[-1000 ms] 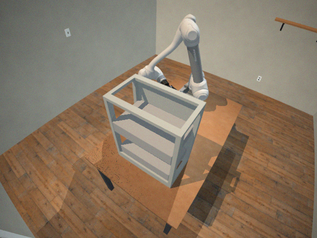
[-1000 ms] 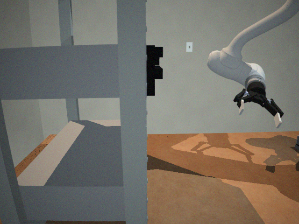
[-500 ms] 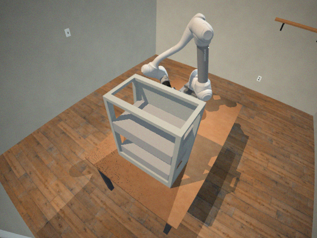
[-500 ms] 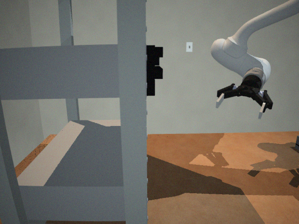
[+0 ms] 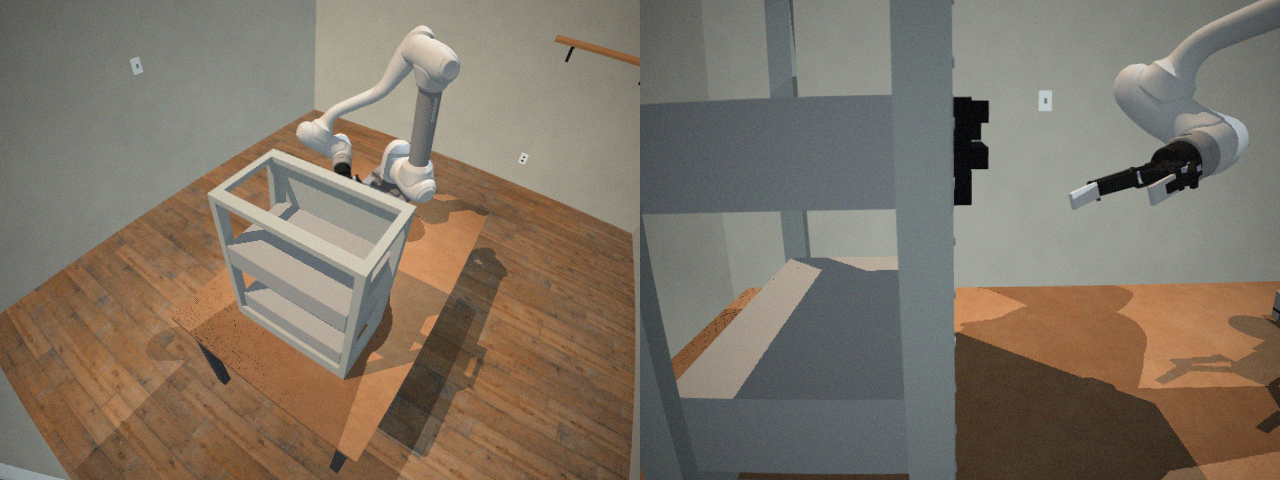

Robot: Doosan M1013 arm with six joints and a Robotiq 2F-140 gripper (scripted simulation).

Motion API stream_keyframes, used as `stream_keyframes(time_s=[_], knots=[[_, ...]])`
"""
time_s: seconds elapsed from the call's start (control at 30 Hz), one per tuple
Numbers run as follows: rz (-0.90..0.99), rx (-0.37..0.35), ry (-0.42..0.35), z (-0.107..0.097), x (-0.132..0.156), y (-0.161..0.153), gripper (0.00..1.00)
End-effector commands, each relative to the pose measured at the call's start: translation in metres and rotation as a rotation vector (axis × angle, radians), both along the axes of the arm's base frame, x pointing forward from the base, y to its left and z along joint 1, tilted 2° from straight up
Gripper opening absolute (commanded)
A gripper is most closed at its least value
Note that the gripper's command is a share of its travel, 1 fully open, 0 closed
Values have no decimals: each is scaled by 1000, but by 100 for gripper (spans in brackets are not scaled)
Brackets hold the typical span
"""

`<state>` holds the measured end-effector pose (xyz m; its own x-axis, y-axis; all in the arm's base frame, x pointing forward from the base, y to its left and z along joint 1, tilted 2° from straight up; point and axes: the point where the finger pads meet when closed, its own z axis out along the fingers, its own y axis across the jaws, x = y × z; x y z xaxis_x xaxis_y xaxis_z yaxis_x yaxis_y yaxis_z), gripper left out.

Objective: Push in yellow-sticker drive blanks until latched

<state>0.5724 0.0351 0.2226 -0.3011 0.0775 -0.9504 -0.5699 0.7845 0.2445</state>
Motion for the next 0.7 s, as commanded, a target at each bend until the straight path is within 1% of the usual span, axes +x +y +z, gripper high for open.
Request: stream_keyframes(time_s=[0.0, 0.23, 0.47, 0.53, 0.67], knots=[[-43, 32, 21, 6, 7, 2, 100], [-203, 231, 86, 36, 24, 4, 100], [-336, 443, 144, 60, 31, 3, 100], [-336, 443, 144, 60, 31, 3, 100], [-399, 564, 173, 72, 32, 1, 100]])
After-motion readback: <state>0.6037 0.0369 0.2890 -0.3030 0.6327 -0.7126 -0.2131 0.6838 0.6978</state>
